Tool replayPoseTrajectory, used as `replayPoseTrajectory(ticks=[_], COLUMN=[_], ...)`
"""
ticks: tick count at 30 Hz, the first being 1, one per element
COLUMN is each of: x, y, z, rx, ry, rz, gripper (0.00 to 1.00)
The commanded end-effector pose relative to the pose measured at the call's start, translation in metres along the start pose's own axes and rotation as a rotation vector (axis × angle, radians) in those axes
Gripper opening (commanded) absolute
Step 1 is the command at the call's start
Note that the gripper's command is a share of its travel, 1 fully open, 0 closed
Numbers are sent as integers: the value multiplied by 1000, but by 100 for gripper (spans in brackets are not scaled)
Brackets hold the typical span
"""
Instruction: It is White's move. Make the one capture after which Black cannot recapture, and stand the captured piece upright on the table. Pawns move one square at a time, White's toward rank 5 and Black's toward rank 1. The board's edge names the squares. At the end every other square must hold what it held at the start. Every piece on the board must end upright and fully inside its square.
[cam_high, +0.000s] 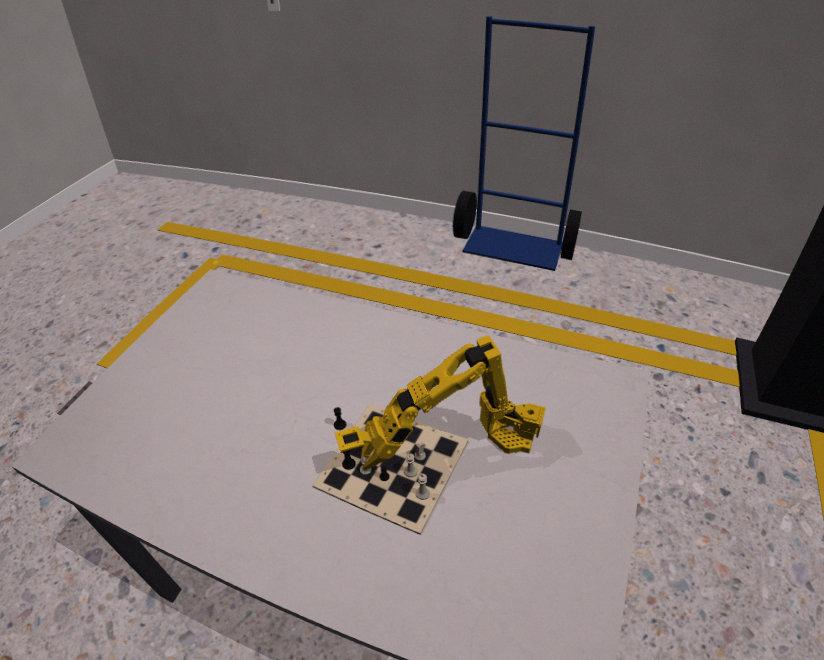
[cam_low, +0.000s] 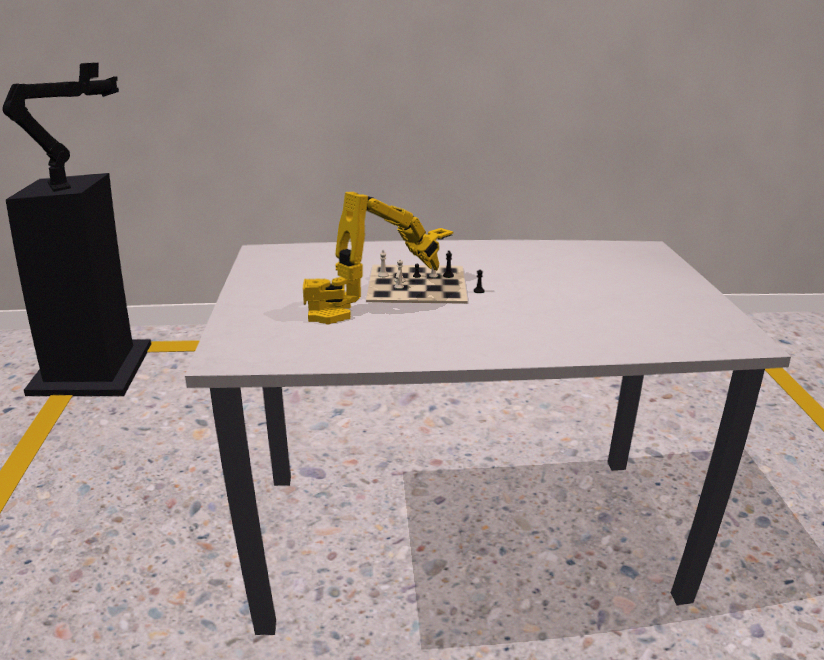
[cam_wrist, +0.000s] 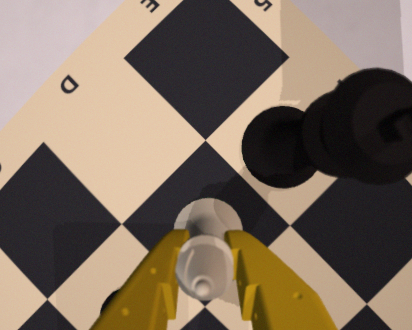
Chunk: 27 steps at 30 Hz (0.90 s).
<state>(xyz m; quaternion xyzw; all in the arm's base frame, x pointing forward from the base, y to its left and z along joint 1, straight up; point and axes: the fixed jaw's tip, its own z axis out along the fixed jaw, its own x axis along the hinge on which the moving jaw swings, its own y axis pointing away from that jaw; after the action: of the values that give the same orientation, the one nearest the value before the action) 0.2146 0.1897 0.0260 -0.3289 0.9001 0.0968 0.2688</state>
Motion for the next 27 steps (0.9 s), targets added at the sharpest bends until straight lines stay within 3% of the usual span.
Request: replayPoseTrajectory(ticks=[1,15,27], x=[6,-4,-21], y=[-2,-4,-4], z=[1,-14,-42], rx=[3,7,7], ry=[26,26,26], rz=[5,5,5], gripper=[0,0,0])
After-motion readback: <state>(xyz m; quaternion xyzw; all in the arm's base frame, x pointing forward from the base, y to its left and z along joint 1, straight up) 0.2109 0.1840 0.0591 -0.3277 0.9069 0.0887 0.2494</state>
